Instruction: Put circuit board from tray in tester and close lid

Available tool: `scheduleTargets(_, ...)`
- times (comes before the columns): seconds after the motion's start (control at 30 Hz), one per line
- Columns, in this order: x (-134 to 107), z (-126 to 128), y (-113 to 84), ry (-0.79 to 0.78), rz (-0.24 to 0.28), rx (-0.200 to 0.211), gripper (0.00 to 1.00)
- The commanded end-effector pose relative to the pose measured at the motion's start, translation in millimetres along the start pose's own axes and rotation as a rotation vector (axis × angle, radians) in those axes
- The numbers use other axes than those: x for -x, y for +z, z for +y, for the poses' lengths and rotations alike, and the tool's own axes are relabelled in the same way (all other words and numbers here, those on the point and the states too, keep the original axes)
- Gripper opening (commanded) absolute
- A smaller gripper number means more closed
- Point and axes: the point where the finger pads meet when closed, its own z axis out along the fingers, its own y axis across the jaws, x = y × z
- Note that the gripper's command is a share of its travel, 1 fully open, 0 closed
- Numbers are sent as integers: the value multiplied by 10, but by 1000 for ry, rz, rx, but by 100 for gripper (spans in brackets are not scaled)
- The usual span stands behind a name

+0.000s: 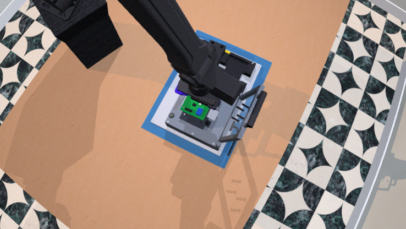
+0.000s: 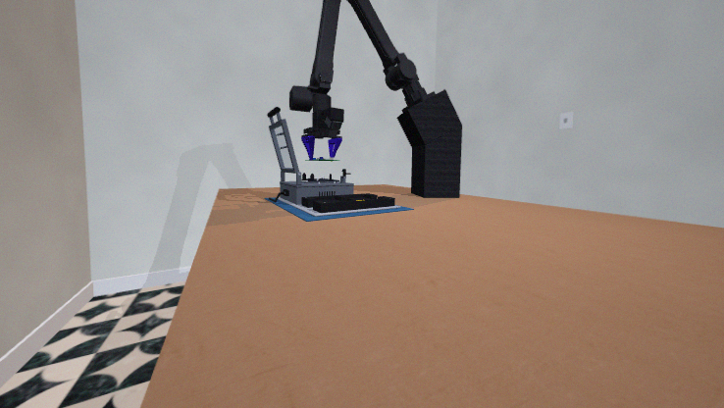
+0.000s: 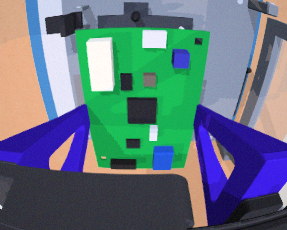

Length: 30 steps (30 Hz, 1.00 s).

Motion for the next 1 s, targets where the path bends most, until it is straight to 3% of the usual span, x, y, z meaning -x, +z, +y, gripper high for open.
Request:
scheduleTargets(0.0, -87, -90, -52, 16, 4, -14, 72)
scheduleTargets(0.97, -87, -89, -51, 38, 4, -14, 72)
